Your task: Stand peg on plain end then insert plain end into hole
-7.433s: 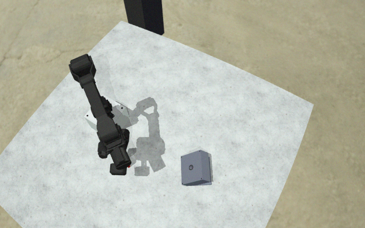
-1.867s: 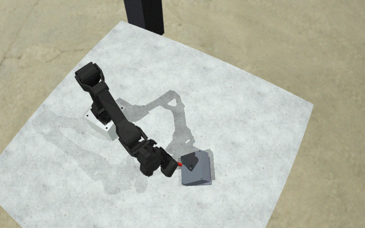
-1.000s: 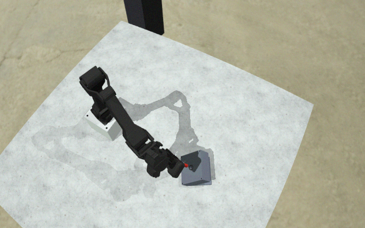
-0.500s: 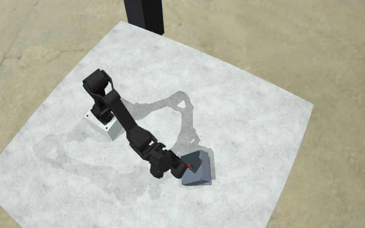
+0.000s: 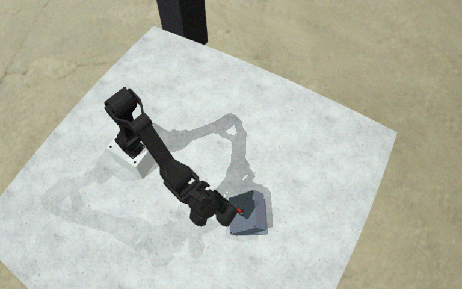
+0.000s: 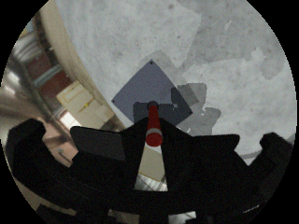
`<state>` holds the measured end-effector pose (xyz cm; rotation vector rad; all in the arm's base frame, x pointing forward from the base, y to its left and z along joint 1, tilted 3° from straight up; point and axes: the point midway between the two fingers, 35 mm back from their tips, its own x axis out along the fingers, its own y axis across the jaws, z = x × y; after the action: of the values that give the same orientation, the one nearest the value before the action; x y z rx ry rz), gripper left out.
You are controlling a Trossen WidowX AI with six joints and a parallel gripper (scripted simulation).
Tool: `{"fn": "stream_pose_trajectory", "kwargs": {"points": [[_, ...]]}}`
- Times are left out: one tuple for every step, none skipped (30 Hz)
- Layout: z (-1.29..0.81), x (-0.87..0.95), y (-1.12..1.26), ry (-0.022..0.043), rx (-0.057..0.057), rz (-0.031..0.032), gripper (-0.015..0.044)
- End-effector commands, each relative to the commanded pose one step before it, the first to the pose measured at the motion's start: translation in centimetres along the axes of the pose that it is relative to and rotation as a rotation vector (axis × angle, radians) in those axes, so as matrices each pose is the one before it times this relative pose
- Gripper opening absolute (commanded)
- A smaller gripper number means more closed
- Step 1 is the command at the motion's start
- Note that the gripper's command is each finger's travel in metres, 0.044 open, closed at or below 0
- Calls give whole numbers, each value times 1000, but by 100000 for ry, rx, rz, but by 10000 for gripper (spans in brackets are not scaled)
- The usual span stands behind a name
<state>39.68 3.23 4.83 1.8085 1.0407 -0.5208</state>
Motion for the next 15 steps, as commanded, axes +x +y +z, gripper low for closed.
{"fn": "stream_pose_trajectory", "kwargs": {"points": [[8, 110, -51, 45, -9, -213, 0], [3, 59, 7, 2, 0, 2, 0], [3, 62, 10, 2, 0, 2, 0], [3, 52, 8, 2, 0, 2, 0], [5, 44, 27, 1, -1, 3, 0], [2, 18, 11, 1, 0, 1, 0], [3, -1, 32, 0, -1, 2, 0], [2, 0, 24, 0, -1, 1, 0], [1, -1, 40, 0, -1, 2, 0], [1, 0, 22, 0, -1, 1, 0], [-1, -1, 39, 0, -1, 2, 0], [-1, 0, 22, 0, -1, 1, 0], [-2, 3, 35, 0, -1, 2, 0], [-1, 2, 19, 0, -1, 1, 0], [-1, 17, 12, 1, 0, 1, 0]]}}
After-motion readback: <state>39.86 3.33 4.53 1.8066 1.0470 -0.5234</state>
